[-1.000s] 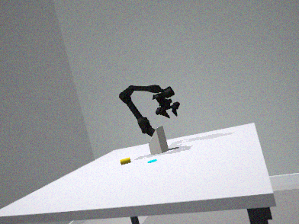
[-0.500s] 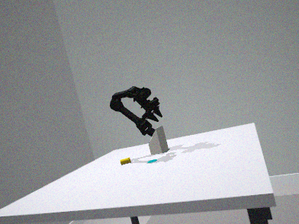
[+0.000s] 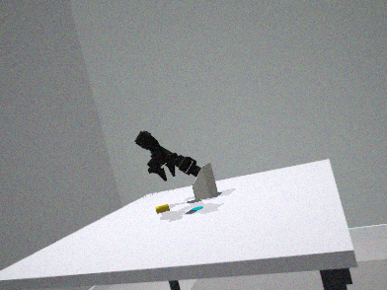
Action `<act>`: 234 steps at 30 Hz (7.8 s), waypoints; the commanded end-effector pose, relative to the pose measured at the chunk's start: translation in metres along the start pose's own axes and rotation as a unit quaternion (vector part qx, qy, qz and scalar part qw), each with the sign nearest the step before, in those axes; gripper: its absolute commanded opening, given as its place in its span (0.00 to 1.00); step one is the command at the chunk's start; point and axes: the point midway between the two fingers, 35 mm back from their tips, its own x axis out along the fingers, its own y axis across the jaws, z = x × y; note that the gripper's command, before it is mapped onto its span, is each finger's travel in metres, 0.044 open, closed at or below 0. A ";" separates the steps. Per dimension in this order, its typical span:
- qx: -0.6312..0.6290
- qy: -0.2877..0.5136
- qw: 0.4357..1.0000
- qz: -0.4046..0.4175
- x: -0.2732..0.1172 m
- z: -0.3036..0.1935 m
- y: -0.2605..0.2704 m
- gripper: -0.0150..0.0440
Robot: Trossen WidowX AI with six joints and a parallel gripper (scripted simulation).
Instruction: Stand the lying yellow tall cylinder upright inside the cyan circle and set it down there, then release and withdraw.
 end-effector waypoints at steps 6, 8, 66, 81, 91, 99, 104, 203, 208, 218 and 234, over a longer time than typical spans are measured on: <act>0.386 -0.065 0.913 -0.114 0.003 0.020 -0.115 0.78; 0.394 -0.067 0.909 -0.116 0.003 0.020 -0.117 0.78; 0.376 -0.084 0.918 -0.094 0.085 0.036 -0.133 0.43; 0.380 -0.077 0.917 -0.094 0.072 0.035 -0.128 0.43; 0.383 -0.073 0.916 -0.095 0.064 0.034 -0.125 0.43; 0.384 -0.071 0.915 -0.096 0.057 0.032 -0.123 0.43; 0.386 -0.069 0.915 -0.097 0.052 0.032 -0.122 0.43; -0.273 0.019 0.956 -0.107 0.025 0.033 0.028 0.43; -0.344 0.027 0.933 -0.107 0.028 0.029 0.044 0.43; -0.478 0.045 0.871 -0.105 0.034 0.019 0.074 0.43; -0.666 0.075 0.735 -0.104 0.046 -0.005 0.118 0.43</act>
